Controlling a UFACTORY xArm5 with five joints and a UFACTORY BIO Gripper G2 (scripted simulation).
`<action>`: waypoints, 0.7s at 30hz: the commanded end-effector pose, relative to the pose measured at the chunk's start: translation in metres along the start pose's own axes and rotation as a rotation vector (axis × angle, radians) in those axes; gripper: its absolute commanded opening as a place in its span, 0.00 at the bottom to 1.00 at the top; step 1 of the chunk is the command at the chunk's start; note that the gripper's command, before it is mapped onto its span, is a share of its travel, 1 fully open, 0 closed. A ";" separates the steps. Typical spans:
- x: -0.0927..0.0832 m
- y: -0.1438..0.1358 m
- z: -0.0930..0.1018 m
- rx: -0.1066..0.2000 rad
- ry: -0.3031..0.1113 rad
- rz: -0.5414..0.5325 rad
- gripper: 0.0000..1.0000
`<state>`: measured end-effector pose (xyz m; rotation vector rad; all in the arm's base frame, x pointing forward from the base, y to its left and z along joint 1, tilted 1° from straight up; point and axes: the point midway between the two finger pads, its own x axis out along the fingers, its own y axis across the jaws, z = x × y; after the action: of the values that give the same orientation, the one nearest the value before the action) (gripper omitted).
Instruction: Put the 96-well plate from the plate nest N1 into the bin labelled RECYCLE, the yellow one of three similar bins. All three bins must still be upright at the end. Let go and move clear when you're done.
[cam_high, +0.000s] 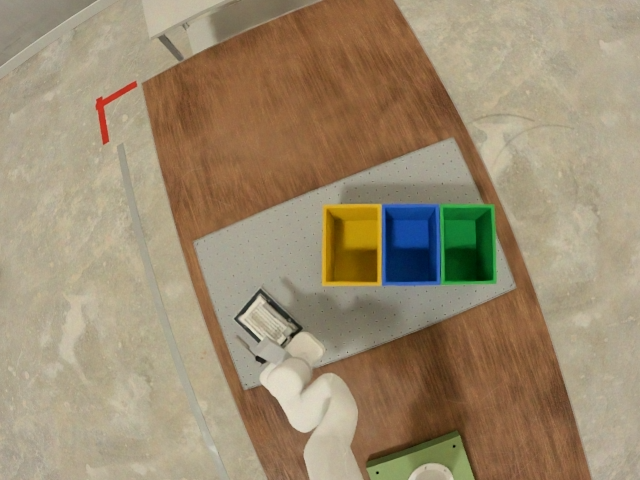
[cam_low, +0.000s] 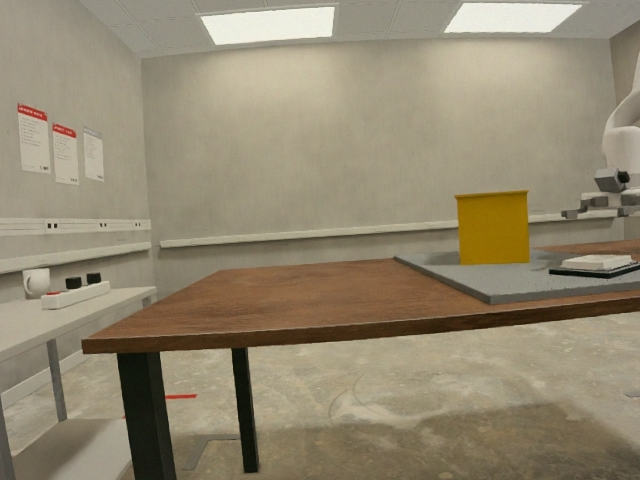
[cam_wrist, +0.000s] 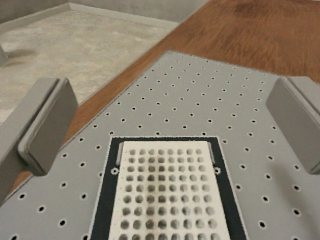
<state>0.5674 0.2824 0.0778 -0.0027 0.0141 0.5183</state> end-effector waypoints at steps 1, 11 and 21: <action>0.001 0.000 -0.007 0.004 -0.004 0.000 0.37; 0.001 0.000 -0.021 0.004 -0.004 0.000 0.37; 0.001 0.000 -0.034 0.004 -0.004 0.000 0.37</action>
<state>0.5668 0.2823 0.0467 -0.0028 0.0147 0.5183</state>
